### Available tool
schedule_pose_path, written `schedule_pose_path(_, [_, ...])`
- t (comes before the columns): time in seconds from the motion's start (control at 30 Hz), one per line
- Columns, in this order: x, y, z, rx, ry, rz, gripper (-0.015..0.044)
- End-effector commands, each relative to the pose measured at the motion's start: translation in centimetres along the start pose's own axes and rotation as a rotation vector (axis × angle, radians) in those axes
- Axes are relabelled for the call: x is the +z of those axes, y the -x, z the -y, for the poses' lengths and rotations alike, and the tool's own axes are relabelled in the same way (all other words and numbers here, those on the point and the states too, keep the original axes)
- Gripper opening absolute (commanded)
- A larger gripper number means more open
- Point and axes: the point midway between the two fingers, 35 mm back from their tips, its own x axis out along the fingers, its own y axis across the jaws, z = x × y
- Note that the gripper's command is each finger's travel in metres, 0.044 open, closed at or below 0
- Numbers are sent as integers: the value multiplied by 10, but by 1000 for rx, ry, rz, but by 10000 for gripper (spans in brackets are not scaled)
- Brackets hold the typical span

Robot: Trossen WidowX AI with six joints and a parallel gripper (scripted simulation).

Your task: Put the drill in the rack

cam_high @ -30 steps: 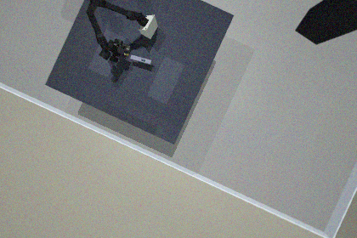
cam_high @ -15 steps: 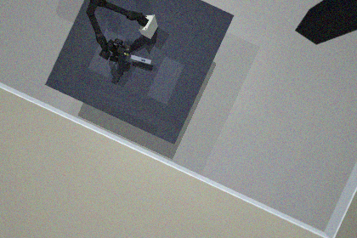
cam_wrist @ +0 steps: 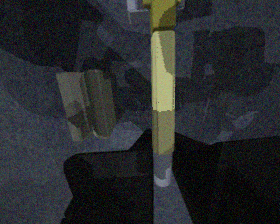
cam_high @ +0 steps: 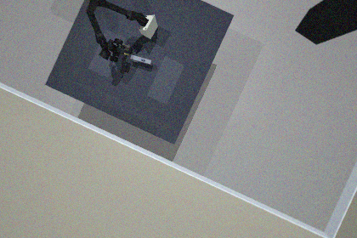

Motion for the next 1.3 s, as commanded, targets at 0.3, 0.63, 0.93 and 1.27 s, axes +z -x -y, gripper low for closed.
schedule_pose_path(0.3, [-2, 4, 2, -5, -5, -4, 0])
schedule_pose_path(0.63, [-2, 6, 2, -5, -5, -4, 0])
schedule_pose_path(0.93, [-3, 8, 3, -5, -5, -4, 0])
schedule_pose_path(1.27, [-4, 8, 0, -5, -5, -4, 0])
